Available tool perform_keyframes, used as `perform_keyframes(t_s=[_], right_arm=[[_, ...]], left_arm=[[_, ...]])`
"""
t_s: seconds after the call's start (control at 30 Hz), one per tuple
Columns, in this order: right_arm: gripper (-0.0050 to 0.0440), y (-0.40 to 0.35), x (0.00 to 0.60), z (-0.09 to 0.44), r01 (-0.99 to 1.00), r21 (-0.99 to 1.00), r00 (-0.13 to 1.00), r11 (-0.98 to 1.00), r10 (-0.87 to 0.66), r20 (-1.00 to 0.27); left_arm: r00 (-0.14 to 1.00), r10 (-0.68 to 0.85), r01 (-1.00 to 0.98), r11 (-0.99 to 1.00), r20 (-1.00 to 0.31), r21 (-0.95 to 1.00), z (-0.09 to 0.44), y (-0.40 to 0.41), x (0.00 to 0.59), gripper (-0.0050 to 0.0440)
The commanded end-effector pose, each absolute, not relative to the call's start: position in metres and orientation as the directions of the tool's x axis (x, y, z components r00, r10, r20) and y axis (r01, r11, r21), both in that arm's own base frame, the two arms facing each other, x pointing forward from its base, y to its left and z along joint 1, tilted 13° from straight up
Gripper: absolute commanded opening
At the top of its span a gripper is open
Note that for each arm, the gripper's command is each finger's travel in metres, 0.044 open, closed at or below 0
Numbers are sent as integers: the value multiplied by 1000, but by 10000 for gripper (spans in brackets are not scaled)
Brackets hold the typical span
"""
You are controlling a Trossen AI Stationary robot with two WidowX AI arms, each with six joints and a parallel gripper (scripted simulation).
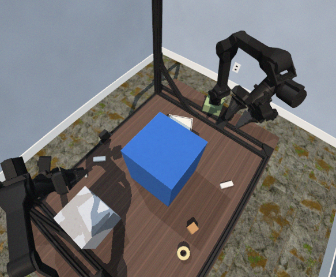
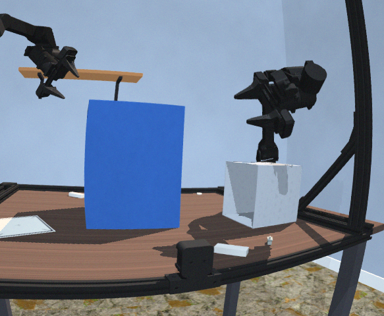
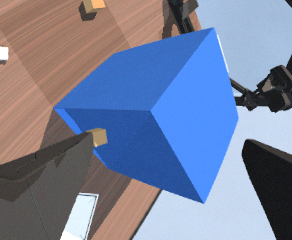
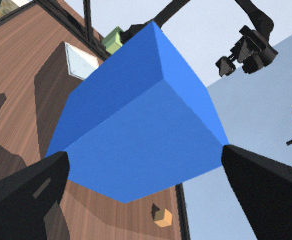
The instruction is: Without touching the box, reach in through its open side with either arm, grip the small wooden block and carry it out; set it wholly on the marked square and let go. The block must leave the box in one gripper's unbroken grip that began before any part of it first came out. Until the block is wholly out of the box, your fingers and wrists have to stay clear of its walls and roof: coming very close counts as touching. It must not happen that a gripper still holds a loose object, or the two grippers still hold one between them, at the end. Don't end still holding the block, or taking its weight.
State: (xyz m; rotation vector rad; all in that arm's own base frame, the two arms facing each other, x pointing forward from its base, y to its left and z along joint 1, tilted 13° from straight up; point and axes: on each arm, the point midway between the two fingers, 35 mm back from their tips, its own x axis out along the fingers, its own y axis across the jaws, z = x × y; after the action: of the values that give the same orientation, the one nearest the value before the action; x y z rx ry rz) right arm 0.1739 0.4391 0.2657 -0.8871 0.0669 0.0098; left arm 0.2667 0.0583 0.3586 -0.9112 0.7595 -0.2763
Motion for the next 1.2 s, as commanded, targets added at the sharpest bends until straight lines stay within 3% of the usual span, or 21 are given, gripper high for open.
perform_keyframes(t_s=[0.0,1.17], right_arm=[[400,439,174,265,-30,-776,998,630,-23,-58],[400,437,180,262,-48,-774,996,631,-25,-83]], left_arm=[[711,-523,-86,599,-470,-796,359,58,267,400],[692,-533,-83,611,-487,-787,355,51,270,400]])
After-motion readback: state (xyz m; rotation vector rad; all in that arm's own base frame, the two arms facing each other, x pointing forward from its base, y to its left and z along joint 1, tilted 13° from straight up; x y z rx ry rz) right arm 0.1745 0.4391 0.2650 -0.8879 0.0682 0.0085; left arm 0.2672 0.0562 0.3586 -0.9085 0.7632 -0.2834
